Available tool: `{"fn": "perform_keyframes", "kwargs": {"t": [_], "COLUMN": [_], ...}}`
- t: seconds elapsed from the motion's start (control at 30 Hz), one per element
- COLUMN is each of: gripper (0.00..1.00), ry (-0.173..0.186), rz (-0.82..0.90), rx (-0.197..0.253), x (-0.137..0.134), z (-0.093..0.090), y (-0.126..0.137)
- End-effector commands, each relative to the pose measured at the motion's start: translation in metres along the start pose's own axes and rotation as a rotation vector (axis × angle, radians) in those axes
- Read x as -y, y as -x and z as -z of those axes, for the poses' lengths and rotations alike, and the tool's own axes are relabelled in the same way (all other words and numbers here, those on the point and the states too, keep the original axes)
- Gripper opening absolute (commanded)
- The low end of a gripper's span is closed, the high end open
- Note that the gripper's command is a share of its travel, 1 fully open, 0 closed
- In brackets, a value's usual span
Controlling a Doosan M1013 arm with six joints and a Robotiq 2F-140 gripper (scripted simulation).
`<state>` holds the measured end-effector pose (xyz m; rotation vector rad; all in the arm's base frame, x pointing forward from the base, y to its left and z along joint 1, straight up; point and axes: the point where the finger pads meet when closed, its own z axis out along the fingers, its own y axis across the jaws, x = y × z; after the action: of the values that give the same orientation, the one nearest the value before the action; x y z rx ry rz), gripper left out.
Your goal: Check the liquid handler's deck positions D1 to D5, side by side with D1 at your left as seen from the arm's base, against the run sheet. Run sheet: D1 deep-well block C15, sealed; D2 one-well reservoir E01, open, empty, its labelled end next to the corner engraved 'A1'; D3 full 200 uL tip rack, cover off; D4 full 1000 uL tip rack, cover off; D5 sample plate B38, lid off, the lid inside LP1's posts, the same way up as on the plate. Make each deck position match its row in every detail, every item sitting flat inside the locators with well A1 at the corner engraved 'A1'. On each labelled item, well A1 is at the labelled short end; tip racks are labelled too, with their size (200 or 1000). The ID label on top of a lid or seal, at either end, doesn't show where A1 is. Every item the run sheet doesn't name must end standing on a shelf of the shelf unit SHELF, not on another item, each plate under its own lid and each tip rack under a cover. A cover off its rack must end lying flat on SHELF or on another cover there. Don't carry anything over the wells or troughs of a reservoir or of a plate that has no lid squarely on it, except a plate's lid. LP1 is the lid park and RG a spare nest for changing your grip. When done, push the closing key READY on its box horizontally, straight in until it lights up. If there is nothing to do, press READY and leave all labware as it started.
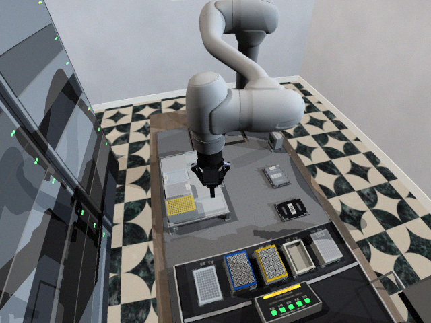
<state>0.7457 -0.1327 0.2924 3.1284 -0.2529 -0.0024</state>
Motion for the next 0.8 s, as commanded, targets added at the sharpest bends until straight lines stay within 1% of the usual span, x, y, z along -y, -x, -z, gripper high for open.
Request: {"fn": "perform_keyframes", "kwargs": {"t": [0.0,0.1,0.17,0.27,0.33,0.6,0.77], "gripper": [0.1,0.1,0.1,0.1,0.1,0.1,0.1], "ry": [-0.002,-0.002,-0.002,-0.002,-0.002,-0.002,-0.002], "rz": [0.101,0.161,0.161,0.221,0.225,0.385,0.445], "rx": [-0.002,-0.002,-0.002,-0.002,-0.002,-0.002,-0.002], "x": [0.0,0.0,0.0,0.0,0.0,0.008,0.008], "z": [0.001,0.001,0.001,0.001,0.001,0.002,0.002], "y": [0.0,0.0,0.0,0.0,0.0,-0.039,-0.042]}}
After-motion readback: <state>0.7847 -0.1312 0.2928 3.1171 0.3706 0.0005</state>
